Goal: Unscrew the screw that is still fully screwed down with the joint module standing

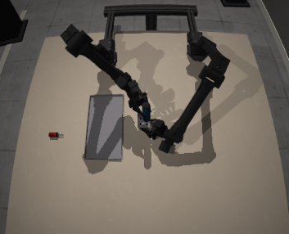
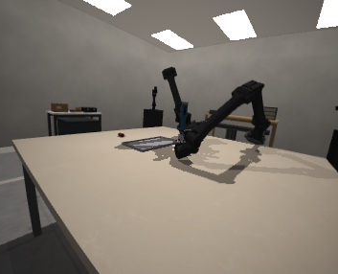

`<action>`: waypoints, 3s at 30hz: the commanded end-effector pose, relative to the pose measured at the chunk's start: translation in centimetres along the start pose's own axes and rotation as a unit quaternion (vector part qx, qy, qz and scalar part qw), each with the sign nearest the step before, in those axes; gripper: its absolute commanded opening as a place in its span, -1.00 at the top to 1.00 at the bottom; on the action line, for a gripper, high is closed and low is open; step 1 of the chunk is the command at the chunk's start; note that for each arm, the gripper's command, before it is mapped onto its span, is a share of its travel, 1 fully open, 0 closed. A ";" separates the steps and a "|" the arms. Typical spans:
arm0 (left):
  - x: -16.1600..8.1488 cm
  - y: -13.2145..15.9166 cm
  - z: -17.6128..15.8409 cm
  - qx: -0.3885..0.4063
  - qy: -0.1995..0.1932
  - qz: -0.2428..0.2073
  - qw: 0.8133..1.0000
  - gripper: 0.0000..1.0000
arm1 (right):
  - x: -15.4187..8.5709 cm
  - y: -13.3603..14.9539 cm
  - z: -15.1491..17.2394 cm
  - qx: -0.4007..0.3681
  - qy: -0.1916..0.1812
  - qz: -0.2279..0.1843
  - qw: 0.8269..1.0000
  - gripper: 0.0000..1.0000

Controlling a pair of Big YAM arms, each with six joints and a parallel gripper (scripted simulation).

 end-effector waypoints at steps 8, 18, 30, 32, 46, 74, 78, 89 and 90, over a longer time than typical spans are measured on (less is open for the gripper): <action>-0.4 -0.6 1.0 0.013 -0.007 0.002 1.000 -0.17 | 0.5 -0.5 -0.1 0.002 0.003 -0.010 1.000 0.17; -0.4 -0.6 1.0 0.013 -0.007 0.002 1.000 -0.17 | 1.0 -0.2 -0.6 0.006 0.010 -0.015 1.000 0.17; -0.4 -0.6 1.0 0.013 -0.007 0.002 1.000 -0.17 | 0.5 -0.4 -0.1 0.002 0.002 -0.010 1.000 0.17; -0.4 -0.6 1.0 0.013 -0.007 0.002 1.000 -0.17 | 0.5 -0.4 -0.1 0.002 0.002 -0.010 1.000 0.17; -0.4 -0.6 1.0 0.013 -0.007 0.002 1.000 -0.17 | 0.5 -0.4 -0.1 0.002 0.002 -0.010 1.000 0.17; -0.4 -0.6 1.0 0.013 -0.007 0.002 1.000 -0.17 | 1.0 0.1 -0.5 -0.002 0.009 -0.013 1.000 0.17; -0.4 -0.6 1.0 0.013 -0.007 0.002 1.000 -0.17 | 1.1 0.3 -0.5 -0.003 0.009 -0.011 1.000 0.17; -0.4 -0.6 1.0 0.013 -0.007 0.002 1.000 -0.17 | 0.9 0.1 -0.3 -0.005 0.007 -0.013 1.000 0.17; -0.4 -0.6 1.0 0.013 -0.007 0.002 1.000 -0.17 | 0.9 0.1 -0.3 -0.005 0.007 -0.013 1.000 0.17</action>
Point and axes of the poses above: on each arm, the point where the finger pads meet when closed, its own x axis out along the fingers, its own z axis across the jaws, y = z × x, the point moved 3 cm from there along -x, back along the fingers, and after that the axes turned 6 degrees about x, right-handed, at the moved point
